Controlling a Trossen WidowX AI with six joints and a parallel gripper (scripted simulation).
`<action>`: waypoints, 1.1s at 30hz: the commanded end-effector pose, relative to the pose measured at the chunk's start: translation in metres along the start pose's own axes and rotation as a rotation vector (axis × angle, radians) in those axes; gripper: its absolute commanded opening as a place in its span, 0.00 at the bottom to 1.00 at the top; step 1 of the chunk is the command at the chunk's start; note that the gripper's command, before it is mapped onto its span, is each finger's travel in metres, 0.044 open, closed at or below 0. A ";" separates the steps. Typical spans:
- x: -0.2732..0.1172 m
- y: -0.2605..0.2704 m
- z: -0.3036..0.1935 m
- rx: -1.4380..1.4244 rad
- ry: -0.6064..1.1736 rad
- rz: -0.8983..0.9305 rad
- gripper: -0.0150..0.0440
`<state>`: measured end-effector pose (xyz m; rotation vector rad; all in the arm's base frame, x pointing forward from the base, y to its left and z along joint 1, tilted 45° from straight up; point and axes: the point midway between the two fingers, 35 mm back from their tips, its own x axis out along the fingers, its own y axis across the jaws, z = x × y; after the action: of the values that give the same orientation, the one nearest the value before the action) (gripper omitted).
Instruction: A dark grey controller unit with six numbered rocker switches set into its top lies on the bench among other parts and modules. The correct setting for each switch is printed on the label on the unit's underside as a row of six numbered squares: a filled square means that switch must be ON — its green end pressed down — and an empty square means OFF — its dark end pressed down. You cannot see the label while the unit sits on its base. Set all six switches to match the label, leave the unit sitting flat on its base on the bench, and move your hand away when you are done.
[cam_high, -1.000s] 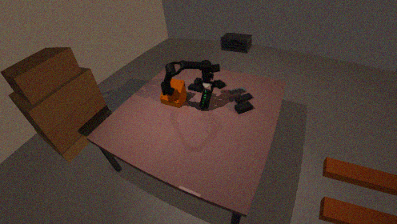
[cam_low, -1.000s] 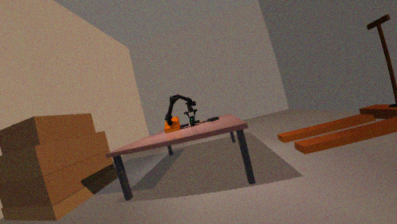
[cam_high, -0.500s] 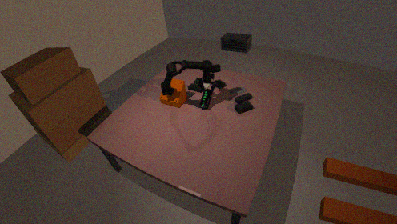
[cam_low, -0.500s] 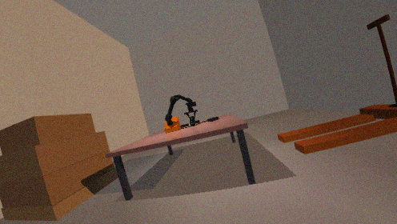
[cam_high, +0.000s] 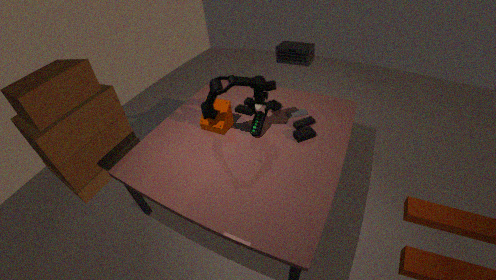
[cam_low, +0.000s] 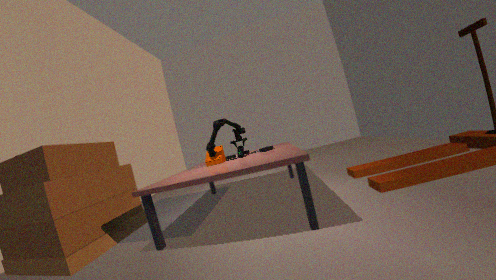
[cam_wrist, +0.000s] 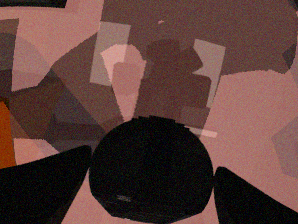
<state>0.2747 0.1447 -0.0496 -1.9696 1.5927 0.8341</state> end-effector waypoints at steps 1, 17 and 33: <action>0.000 0.000 0.005 0.008 -0.012 -0.003 0.82; 0.007 0.000 0.014 0.008 -0.012 -0.003 0.82; 0.016 0.000 0.023 0.008 -0.012 -0.003 0.82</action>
<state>0.2738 0.1462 -0.0748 -1.9686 1.5936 0.8344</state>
